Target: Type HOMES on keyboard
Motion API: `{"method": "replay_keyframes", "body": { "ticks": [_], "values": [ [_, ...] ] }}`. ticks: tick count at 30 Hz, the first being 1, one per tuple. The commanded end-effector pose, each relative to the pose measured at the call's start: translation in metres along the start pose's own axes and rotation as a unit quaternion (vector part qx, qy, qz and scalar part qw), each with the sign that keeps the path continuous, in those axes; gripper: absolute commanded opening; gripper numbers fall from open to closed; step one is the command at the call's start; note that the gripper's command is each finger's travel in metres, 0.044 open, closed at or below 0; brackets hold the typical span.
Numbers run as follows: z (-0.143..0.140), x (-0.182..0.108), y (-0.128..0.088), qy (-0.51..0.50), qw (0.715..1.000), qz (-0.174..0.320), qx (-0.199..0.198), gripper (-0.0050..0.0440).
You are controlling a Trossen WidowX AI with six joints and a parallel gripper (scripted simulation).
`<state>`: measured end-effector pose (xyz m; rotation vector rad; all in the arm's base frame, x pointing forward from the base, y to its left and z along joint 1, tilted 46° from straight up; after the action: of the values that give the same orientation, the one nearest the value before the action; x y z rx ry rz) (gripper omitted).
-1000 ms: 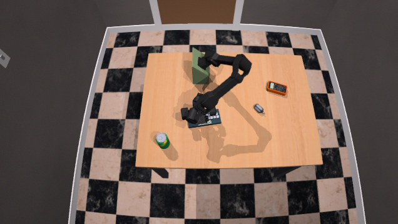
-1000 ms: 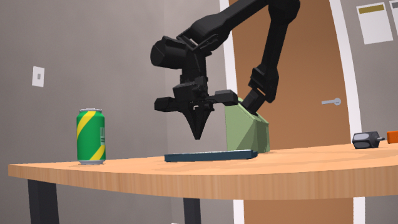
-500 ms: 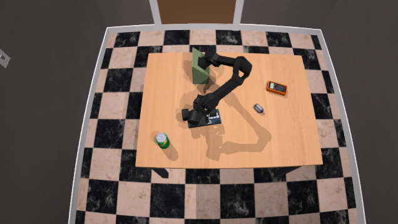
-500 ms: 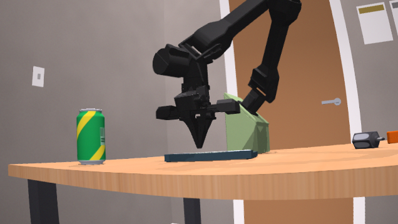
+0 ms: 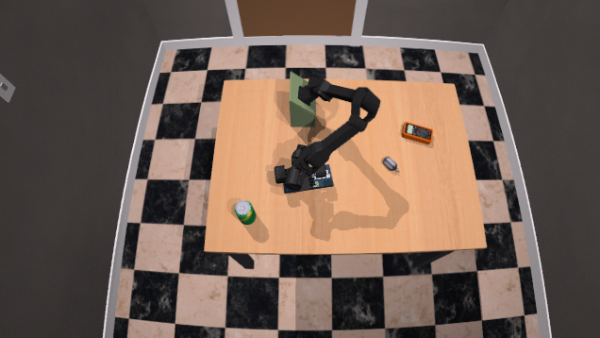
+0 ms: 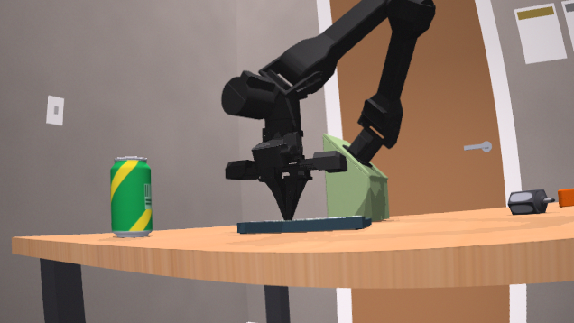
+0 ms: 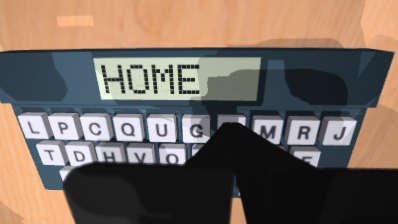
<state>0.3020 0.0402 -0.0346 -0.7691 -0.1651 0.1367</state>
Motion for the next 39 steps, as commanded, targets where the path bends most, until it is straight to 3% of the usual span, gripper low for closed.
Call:
{"method": "replay_keyframes", "body": {
  "ticks": [1, 32, 39],
  "values": [
    [0.001, 0.003, -0.002, -0.005, 1.000, -0.006, -0.001, -0.0050],
    [0.001, 0.002, 0.000, -0.005, 1.000, -0.004, 0.000, -0.0050],
    [0.002, 0.008, -0.028, -0.014, 1.000, -0.013, -0.008, -0.0050]
  ]
}}
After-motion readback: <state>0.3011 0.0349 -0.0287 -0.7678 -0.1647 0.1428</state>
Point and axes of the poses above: the point midway between the two fingers, 35 mm back from their tips, its own y axis out along the fingers, its own z axis across the jaws, x = y × z, the point moved 6 cm from there along -y, back along the fingers, and after that the axes turned 1 degree about y, right-handed, at the moved point
